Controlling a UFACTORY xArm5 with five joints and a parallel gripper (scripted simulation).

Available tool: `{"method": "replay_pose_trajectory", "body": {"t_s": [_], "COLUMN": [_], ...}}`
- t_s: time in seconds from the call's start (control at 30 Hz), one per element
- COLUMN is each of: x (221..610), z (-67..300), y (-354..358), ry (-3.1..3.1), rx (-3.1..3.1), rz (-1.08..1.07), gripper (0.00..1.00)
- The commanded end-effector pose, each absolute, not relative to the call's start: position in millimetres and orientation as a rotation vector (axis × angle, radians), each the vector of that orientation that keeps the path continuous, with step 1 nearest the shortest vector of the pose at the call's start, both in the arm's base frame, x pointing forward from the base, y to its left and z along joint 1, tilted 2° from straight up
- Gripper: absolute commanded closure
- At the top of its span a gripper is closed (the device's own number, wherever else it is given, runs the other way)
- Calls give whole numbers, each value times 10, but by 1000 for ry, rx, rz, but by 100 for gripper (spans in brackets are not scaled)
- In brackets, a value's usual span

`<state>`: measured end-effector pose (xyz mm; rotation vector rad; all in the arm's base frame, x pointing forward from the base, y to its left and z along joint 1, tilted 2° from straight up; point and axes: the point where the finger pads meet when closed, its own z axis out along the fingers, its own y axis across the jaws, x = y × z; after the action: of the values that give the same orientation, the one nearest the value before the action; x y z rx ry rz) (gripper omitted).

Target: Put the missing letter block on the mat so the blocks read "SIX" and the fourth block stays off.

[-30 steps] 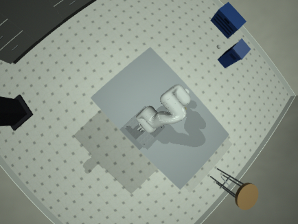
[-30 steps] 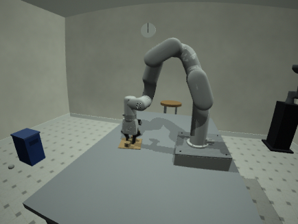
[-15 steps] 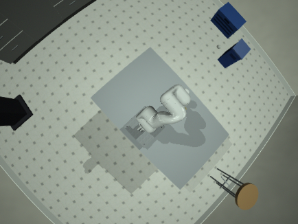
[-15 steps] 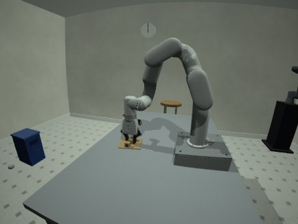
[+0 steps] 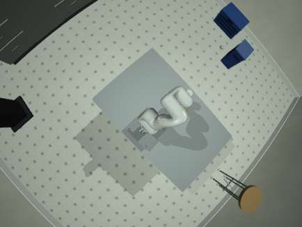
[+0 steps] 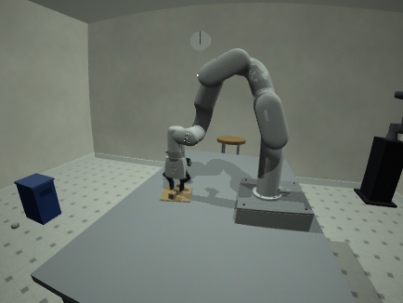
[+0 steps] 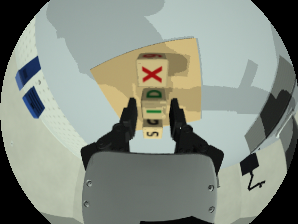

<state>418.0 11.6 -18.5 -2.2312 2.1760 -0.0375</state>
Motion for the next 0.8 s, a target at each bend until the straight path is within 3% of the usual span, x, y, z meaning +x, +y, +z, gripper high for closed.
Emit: {"method": "replay_pose_trajectory", "body": {"t_s": [0.0, 0.33, 0.63, 0.67, 0.77], "x": [4180, 4163, 4160, 4160, 4160], "z": [-25, 466, 546, 546, 546], "y": [116, 114, 114, 114, 114], "ry": [2175, 2175, 2175, 2175, 2175], "rx": [-2230, -2230, -2230, -2230, -2230], "rz": [-39, -39, -39, -39, -39], "gripper": [53, 53, 53, 0, 0]}}
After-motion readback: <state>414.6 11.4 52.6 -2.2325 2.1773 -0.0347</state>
